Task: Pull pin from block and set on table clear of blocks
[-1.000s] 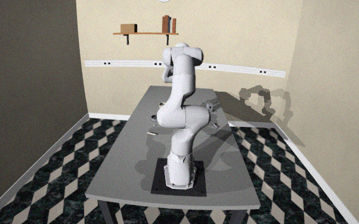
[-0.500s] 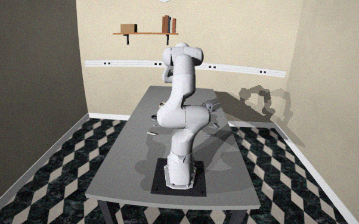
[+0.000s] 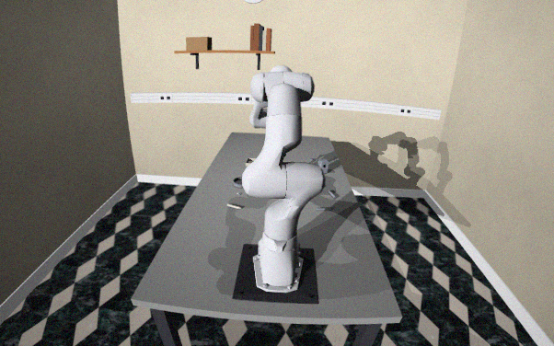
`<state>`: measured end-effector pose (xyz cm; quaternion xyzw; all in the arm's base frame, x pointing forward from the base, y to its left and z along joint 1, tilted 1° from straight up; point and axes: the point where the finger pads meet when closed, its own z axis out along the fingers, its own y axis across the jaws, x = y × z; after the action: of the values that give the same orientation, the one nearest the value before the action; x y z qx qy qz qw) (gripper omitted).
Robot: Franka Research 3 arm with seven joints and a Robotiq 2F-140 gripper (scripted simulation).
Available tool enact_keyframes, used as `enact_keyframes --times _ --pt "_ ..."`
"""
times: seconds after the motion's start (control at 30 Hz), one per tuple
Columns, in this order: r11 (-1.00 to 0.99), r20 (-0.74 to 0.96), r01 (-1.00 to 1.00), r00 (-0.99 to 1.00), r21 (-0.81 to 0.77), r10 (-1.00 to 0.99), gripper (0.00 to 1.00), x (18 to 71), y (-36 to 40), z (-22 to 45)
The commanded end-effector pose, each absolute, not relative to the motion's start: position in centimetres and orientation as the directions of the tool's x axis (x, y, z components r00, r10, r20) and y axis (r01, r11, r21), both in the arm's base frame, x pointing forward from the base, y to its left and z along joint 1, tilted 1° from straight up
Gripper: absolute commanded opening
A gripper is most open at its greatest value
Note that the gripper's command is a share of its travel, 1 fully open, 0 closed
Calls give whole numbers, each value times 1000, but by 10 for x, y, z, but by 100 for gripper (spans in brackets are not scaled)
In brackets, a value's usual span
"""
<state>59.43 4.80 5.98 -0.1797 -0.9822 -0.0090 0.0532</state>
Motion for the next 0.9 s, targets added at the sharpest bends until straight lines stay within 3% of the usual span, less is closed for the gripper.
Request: enact_keyframes --times 0.0,0.87 --pt "935 102 354 -930 1 352 10 594 50 62" --pt "932 101 362 -928 -1 360 10 593 50 62"
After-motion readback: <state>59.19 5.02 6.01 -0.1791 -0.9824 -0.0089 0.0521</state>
